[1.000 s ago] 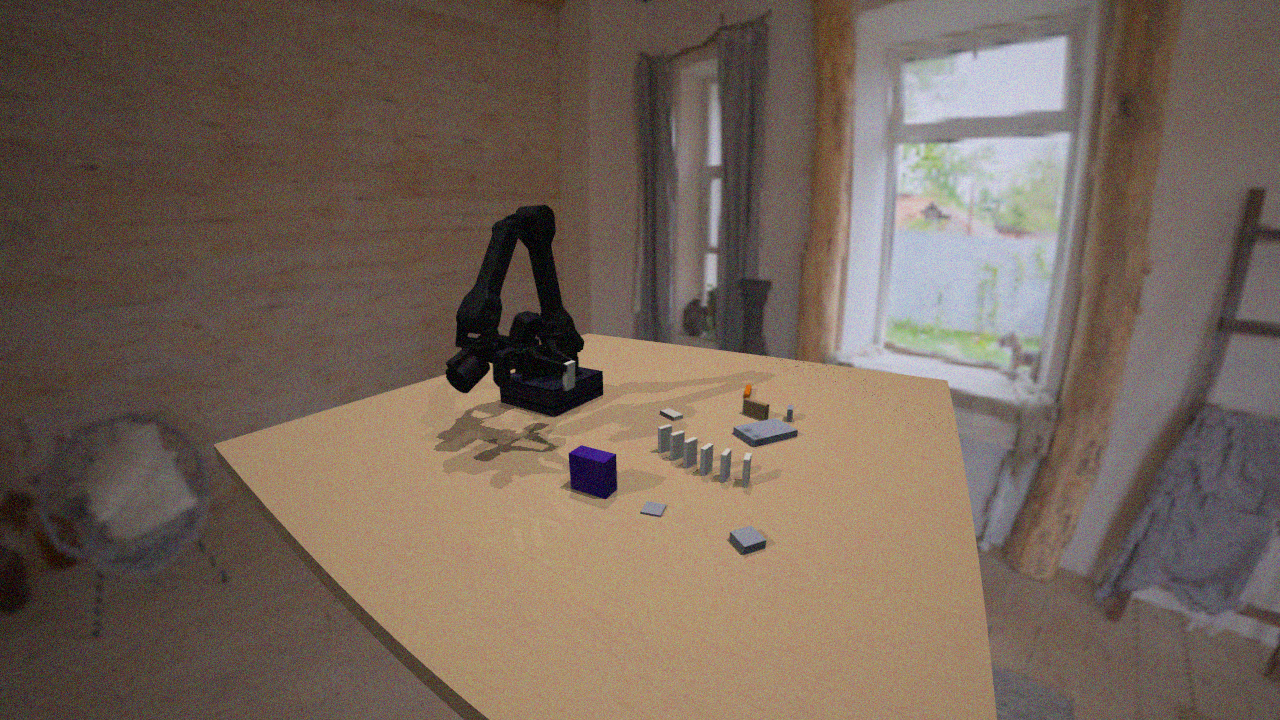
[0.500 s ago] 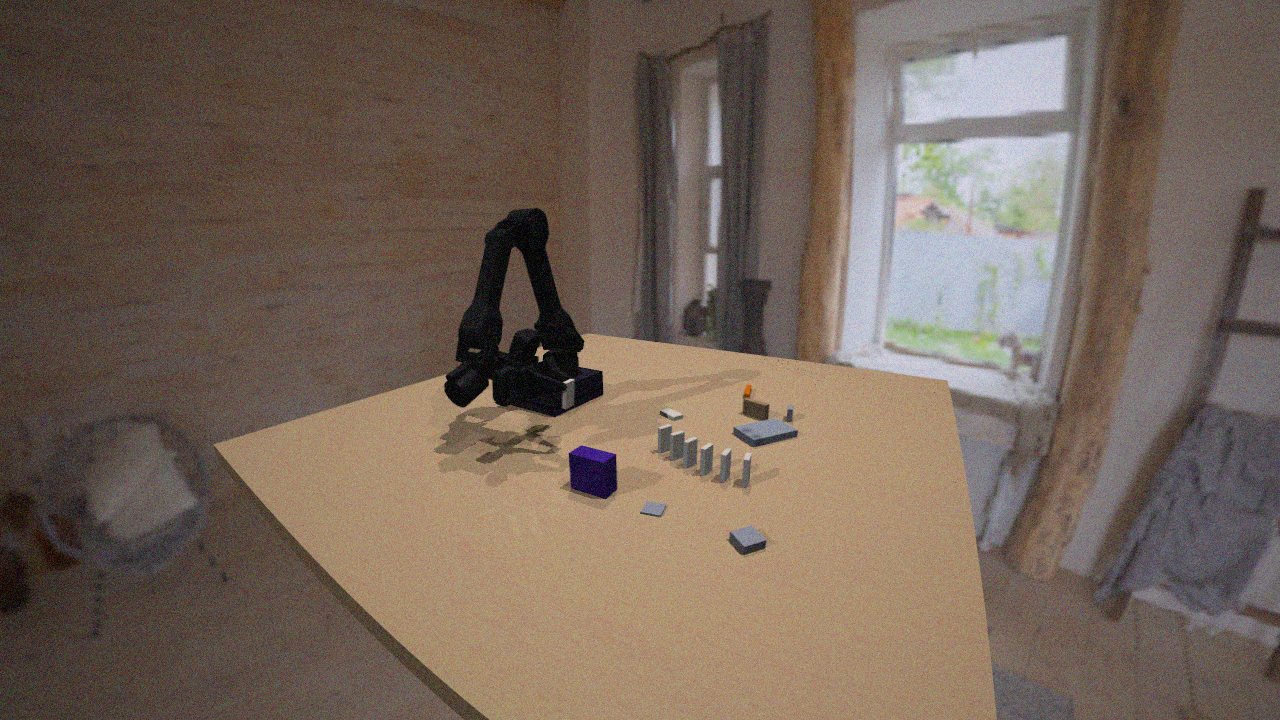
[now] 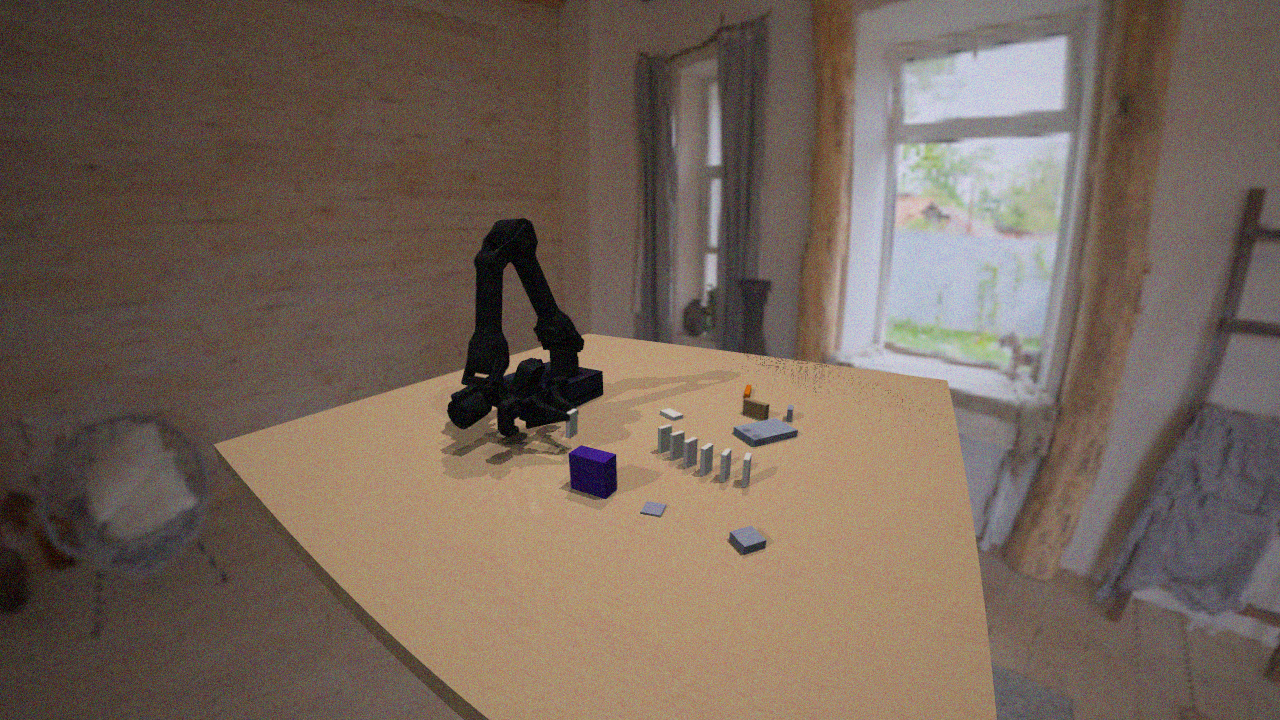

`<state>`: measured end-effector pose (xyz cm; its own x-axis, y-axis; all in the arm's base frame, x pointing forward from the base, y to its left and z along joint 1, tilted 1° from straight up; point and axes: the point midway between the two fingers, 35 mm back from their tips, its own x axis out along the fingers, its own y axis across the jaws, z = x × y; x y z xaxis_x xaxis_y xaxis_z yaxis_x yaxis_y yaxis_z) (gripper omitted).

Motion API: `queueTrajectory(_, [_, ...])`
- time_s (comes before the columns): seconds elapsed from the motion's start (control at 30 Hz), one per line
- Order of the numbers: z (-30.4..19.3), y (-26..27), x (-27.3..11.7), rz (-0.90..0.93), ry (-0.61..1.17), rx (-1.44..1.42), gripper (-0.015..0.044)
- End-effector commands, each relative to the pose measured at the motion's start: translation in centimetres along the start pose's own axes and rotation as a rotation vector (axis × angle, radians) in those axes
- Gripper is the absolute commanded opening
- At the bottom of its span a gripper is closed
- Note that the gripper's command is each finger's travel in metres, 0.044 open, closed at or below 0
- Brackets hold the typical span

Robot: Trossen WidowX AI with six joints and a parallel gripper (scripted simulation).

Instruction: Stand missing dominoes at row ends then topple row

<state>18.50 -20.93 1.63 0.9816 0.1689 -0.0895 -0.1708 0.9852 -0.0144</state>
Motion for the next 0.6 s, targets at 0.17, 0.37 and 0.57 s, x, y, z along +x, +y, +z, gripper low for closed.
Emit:
queueTrajectory(0.17, [-2.5,0.6,0.5,0.002,-0.005,0.012,0.0107])
queueTrajectory(0.37, [-2.6,0.7,0.5,0.002,-0.005,0.012,0.0107])
queueTrajectory(0.57, [-2.6,0.7,0.5,0.002,-0.005,0.012,0.0133])
